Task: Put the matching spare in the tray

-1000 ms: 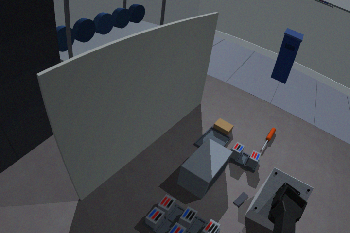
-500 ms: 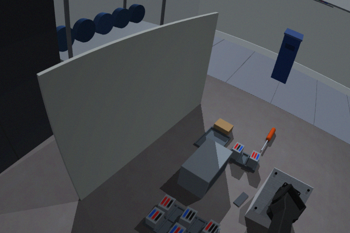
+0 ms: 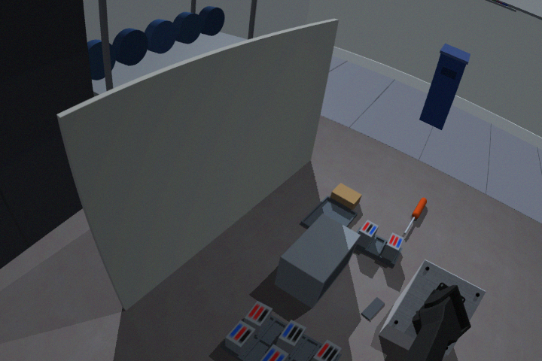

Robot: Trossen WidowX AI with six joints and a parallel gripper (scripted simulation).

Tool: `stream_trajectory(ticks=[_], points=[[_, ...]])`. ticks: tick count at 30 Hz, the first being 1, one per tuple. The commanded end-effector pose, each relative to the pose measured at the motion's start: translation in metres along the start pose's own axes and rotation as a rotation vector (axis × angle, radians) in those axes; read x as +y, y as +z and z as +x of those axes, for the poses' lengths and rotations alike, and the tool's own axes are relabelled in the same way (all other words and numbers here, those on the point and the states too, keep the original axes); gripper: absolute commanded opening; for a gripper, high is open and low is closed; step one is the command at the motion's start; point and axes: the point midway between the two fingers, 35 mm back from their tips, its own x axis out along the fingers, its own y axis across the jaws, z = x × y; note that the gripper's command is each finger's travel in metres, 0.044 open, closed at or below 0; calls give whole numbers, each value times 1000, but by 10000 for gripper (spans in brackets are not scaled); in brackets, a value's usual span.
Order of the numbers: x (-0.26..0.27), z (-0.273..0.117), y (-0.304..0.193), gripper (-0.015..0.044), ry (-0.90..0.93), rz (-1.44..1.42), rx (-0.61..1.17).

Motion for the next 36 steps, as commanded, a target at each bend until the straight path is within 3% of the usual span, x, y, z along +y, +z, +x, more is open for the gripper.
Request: stream_trajectory(ticks=[1, 17, 28, 36], points=[[27, -15, -56, 440, 63, 176, 137], [126, -147, -209, 440, 147, 885, 672], [198, -256, -250, 440, 117, 1392, 984], [246, -359, -262, 440, -12, 1811, 1187]])
